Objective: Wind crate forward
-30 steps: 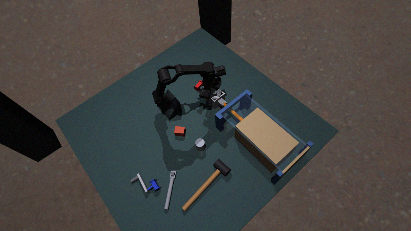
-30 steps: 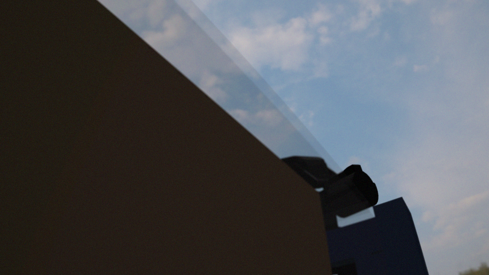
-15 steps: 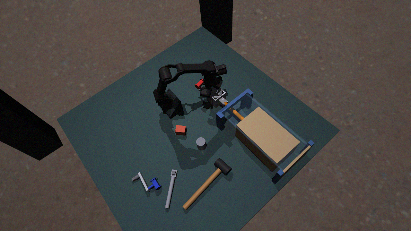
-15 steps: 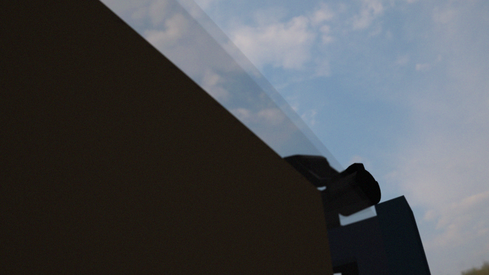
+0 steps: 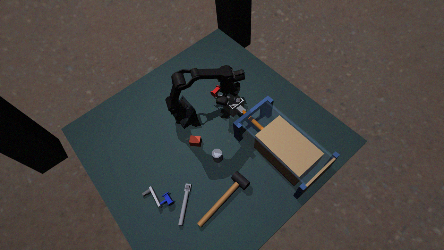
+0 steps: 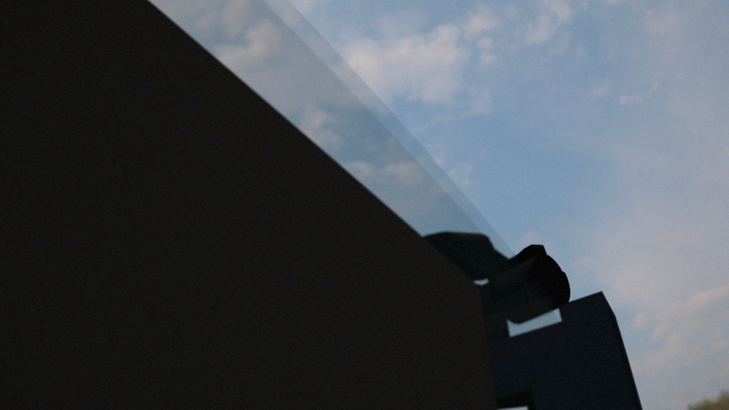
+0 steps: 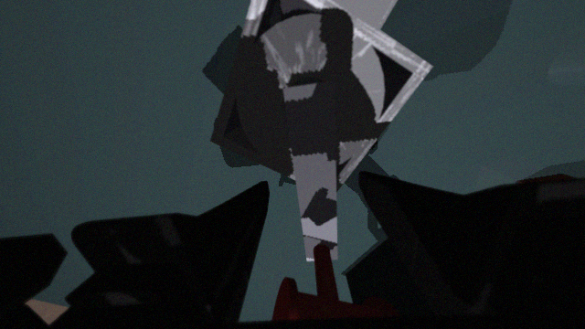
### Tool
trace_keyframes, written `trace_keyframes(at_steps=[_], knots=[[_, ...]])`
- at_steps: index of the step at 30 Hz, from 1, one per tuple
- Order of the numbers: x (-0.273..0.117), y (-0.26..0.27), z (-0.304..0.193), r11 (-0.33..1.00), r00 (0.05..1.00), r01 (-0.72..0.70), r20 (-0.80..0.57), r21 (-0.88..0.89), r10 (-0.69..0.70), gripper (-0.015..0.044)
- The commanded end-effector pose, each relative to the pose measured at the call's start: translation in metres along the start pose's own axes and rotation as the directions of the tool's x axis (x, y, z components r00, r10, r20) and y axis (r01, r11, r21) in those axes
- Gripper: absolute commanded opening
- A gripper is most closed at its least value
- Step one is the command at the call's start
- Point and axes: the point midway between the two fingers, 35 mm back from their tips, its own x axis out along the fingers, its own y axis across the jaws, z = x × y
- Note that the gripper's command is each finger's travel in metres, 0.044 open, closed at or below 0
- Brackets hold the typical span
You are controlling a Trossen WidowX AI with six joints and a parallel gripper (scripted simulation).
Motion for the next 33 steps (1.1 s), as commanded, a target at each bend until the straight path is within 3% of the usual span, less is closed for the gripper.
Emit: trace_keyframes(at_steps=[1, 3, 7, 16, 22, 33], knots=[[0.001, -0.002, 0.0, 1.0, 1.0, 0.004, -0.004, 0.002, -0.004, 0.0394], [0.001, -0.002, 0.0, 1.0, 1.0, 0.004, -0.004, 0.002, -0.004, 0.044], [-0.006, -0.001, 0.001, 1.0, 1.0, 0.005, 0.001, 0.002, -0.005, 0.044], [-0.119, 0.001, -0.008, 1.0, 0.997, 0.011, 0.076, 0.001, -0.011, 0.044], [-0.128, 0.002, -0.01, 1.0, 0.995, 0.006, 0.098, -0.005, -0.006, 0.044], [-0.128, 0.002, -0.01, 1.0, 0.995, 0.006, 0.098, -0.005, -0.006, 0.0151]])
